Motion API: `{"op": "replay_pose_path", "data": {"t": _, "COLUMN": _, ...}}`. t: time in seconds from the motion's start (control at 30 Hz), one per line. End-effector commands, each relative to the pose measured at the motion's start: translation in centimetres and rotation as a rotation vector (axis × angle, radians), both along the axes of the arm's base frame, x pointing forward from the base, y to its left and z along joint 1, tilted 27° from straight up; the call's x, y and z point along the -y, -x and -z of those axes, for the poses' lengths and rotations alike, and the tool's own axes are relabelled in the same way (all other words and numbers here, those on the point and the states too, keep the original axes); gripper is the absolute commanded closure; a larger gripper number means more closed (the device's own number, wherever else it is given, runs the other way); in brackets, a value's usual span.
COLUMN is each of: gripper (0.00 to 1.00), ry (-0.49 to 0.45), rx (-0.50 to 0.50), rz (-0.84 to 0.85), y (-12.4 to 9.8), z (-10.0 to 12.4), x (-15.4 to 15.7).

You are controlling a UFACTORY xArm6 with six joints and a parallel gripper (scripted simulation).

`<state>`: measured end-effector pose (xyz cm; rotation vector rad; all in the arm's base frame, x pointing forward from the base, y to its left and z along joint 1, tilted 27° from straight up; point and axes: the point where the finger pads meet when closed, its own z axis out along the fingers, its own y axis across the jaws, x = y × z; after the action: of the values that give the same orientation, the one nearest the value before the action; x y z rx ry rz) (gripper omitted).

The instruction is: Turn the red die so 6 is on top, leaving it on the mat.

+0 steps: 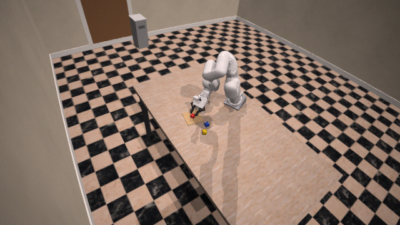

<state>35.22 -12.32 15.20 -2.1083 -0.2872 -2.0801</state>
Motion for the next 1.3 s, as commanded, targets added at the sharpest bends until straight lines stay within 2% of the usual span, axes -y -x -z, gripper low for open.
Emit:
{"op": "replay_pose_path", "data": {"t": 0.0, "gripper": 0.53, "ry": 0.001, "rx": 0.002, "rz": -0.002, "y": 1.6, "z": -0.1, "x": 0.5}}
{"op": "replay_pose_path", "data": {"t": 0.4, "gripper": 0.53, "ry": 0.001, "rx": 0.002, "rz": -0.002, "y": 2.2, "z": -0.3, "x": 0.6}}
{"op": "replay_pose_path", "data": {"t": 0.97, "gripper": 0.53, "ry": 0.001, "rx": 0.002, "rz": -0.002, "y": 4.6, "z": -5.1, "x": 1.2}}
{"op": "replay_pose_path", "data": {"t": 1.27, "gripper": 0.53, "ry": 0.002, "rx": -0.003, "rz": -0.003, "y": 4.7, "z": -5.5, "x": 1.2}}
